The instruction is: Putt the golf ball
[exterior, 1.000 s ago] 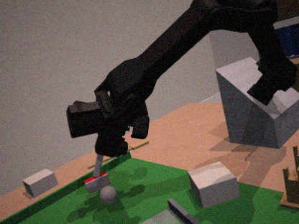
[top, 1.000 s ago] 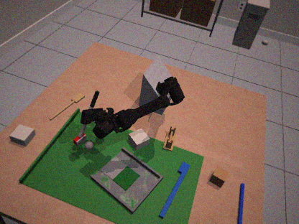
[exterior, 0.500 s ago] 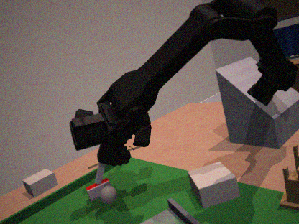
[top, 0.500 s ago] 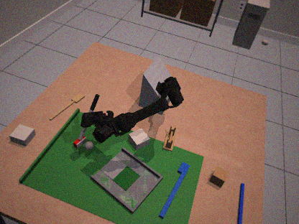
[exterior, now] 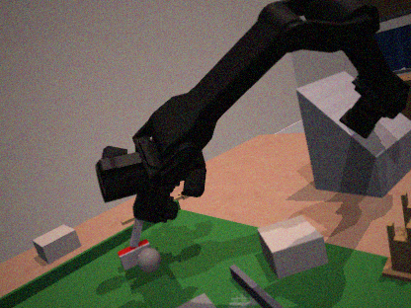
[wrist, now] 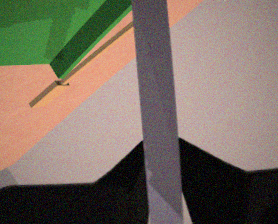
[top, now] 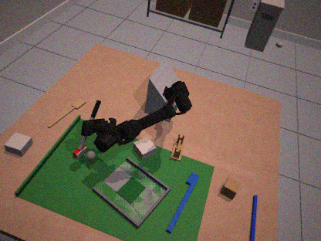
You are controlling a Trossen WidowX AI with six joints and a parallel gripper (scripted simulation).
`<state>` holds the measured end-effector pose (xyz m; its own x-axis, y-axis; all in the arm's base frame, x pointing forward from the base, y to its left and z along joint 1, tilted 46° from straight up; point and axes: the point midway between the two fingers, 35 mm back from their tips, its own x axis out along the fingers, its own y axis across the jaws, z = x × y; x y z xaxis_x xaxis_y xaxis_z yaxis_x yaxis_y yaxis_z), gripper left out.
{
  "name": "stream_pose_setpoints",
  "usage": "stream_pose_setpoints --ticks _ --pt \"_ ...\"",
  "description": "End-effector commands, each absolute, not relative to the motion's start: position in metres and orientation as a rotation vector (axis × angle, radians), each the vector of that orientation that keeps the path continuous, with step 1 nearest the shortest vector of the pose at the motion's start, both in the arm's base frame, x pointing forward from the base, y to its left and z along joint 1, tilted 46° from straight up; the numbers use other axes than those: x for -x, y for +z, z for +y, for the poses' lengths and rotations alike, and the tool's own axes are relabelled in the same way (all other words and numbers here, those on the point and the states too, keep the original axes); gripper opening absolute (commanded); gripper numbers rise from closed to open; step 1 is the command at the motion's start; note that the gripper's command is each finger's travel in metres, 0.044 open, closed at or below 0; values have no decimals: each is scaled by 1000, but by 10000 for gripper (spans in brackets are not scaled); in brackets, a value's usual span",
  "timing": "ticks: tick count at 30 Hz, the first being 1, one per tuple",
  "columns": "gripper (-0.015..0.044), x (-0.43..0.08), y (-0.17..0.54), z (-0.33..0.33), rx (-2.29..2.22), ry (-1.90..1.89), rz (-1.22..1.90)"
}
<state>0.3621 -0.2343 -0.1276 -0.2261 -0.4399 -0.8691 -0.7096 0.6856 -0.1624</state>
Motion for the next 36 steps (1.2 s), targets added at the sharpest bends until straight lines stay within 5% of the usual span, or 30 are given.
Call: stream_pose_setpoints --ticks 1,12,24,36 --pt "0 -353 -141 -248 892 319 1875" --pt "0 -352 -144 -247 885 321 1875" --pt "0 -398 -52 -163 887 323 1872" --pt "0 -392 -17 -195 888 321 1873"
